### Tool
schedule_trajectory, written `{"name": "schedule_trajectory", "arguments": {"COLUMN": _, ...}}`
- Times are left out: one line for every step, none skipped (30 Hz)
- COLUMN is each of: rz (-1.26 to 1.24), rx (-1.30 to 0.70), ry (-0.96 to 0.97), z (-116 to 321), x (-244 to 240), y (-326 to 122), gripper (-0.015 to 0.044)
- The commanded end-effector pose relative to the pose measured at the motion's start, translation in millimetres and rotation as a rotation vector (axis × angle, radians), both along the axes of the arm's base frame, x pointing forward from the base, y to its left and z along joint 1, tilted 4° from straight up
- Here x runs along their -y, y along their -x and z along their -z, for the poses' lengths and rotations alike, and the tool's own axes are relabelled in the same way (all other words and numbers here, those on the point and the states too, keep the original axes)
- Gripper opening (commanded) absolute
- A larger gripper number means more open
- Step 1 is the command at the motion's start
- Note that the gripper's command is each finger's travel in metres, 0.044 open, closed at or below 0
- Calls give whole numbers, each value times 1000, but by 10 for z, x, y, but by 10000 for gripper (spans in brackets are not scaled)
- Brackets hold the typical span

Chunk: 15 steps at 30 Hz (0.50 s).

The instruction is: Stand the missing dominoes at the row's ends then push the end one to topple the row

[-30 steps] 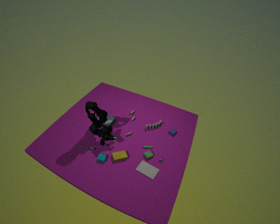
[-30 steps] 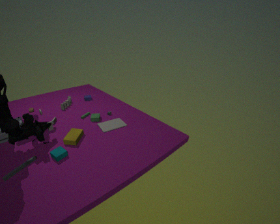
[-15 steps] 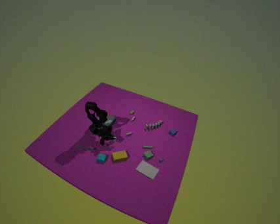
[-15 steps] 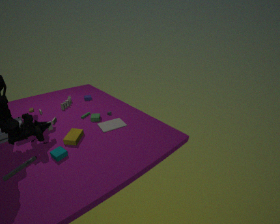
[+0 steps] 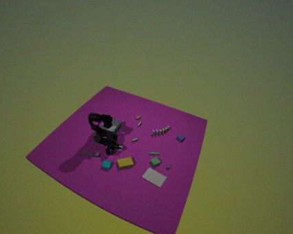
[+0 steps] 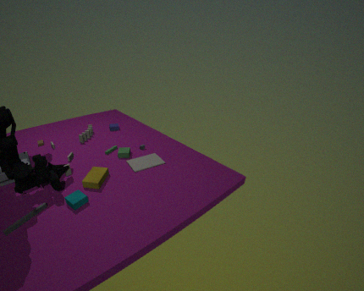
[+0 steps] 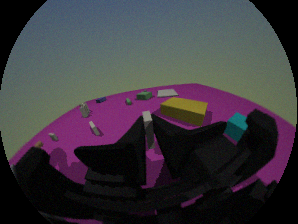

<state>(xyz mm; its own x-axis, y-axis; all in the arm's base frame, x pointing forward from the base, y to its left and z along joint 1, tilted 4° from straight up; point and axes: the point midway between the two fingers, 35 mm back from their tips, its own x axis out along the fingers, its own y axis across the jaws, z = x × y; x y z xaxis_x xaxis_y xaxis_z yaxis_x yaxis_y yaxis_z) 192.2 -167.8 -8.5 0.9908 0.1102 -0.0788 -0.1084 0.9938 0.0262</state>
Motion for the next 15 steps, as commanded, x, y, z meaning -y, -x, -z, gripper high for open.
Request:
{"name": "schedule_trajectory", "arguments": {"rz": -2, "rx": -4, "ry": 6, "z": 67, "x": 2, "y": -11, "gripper": 30}}
{"name": "schedule_trajectory", "arguments": {"rz": -2, "rx": -4, "ry": 6, "z": 67, "x": 2, "y": -11, "gripper": 30}}
{"name": "schedule_trajectory", "arguments": {"rz": -2, "rx": -4, "ry": 6, "z": 67, "x": 2, "y": -11, "gripper": 30}}
{"name": "schedule_trajectory", "arguments": {"rz": -2, "rx": -4, "ry": 6, "z": 67, "x": 2, "y": -11, "gripper": 30}}
{"name": "schedule_trajectory", "arguments": {"rz": -2, "rx": -4, "ry": 6, "z": 67, "x": 2, "y": -11, "gripper": 30}}
{"name": "schedule_trajectory", "arguments": {"rz": -2, "rx": -4, "ry": 6, "z": 67, "x": 2, "y": -11, "gripper": 30}}
{"name": "schedule_trajectory", "arguments": {"rz": -2, "rx": -4, "ry": 6, "z": 67, "x": 2, "y": -11, "gripper": 30}}
{"name": "schedule_trajectory", "arguments": {"rz": -2, "rx": -4, "ry": 6, "z": 67, "x": 2, "y": -11, "gripper": 30}}
{"name": "schedule_trajectory", "arguments": {"rz": -2, "rx": -4, "ry": 6, "z": 67, "x": 2, "y": -11, "gripper": 30}}
{"name": "schedule_trajectory", "arguments": {"rz": -2, "rx": -4, "ry": 6, "z": 67, "x": 2, "y": -11, "gripper": 30}}
{"name": "schedule_trajectory", "arguments": {"rz": -2, "rx": -4, "ry": 6, "z": 67, "x": 2, "y": -11, "gripper": 30}}
{"name": "schedule_trajectory", "arguments": {"rz": -2, "rx": -4, "ry": 6, "z": 67, "x": 2, "y": -11, "gripper": 56}}
{"name": "schedule_trajectory", "arguments": {"rz": -2, "rx": -4, "ry": 6, "z": 67, "x": 2, "y": -11, "gripper": 82}}
{"name": "schedule_trajectory", "arguments": {"rz": -2, "rx": -4, "ry": 6, "z": 67, "x": 2, "y": -11, "gripper": 109}}
{"name": "schedule_trajectory", "arguments": {"rz": -2, "rx": -4, "ry": 6, "z": 67, "x": 2, "y": -11, "gripper": 135}}
